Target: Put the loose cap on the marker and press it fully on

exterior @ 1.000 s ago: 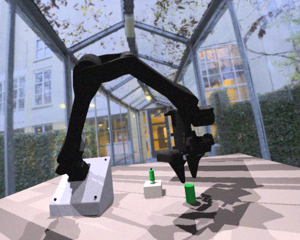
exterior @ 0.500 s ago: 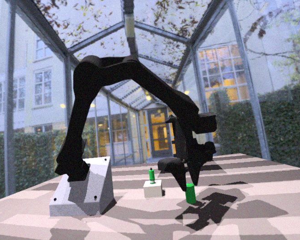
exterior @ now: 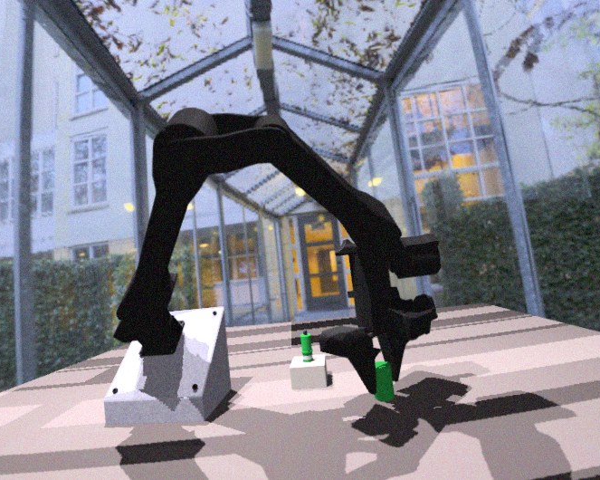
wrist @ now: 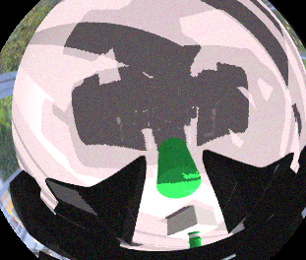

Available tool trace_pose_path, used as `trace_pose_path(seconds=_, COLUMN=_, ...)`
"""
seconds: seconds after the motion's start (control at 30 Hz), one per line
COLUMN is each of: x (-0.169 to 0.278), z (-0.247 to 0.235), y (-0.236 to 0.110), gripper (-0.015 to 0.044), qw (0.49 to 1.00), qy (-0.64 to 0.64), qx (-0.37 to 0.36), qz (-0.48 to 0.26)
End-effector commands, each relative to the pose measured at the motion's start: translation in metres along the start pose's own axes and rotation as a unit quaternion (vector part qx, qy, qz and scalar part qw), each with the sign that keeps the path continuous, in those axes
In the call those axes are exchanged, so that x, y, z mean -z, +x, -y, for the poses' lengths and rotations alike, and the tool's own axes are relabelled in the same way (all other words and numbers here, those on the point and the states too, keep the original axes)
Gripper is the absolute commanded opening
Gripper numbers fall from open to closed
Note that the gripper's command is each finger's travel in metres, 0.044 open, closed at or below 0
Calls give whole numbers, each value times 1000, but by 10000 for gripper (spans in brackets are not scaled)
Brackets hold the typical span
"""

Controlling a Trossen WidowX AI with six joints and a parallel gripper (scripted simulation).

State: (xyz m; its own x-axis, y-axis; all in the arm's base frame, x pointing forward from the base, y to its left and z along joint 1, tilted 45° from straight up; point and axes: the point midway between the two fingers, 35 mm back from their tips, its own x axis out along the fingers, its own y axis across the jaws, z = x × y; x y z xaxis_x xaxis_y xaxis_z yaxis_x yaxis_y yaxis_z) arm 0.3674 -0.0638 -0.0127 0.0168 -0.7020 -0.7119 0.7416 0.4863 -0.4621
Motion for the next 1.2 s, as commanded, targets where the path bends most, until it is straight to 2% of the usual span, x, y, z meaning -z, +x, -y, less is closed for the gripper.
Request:
trace_pose_path(seconds=0.0, x=2, z=0, y=4, gripper=221, qw=1000, qy=-5, qx=2, qz=1)
trace_pose_path(seconds=0.1, x=2, z=0, y=4, gripper=143, qw=1000, qy=-5, qx=2, qz=1)
trace_pose_path(seconds=0.4, x=2, z=0, y=4, gripper=83, qw=1000, qy=-5, qx=2, qz=1)
trace_pose_path(seconds=0.5, x=2, z=-1, y=0, gripper=4, qw=1000, qy=-5, qx=2, qz=1)
trace_pose_path(seconds=1.17, x=2, z=-1, y=-57, gripper=0, qw=1000, qy=-5, qx=1, qz=0)
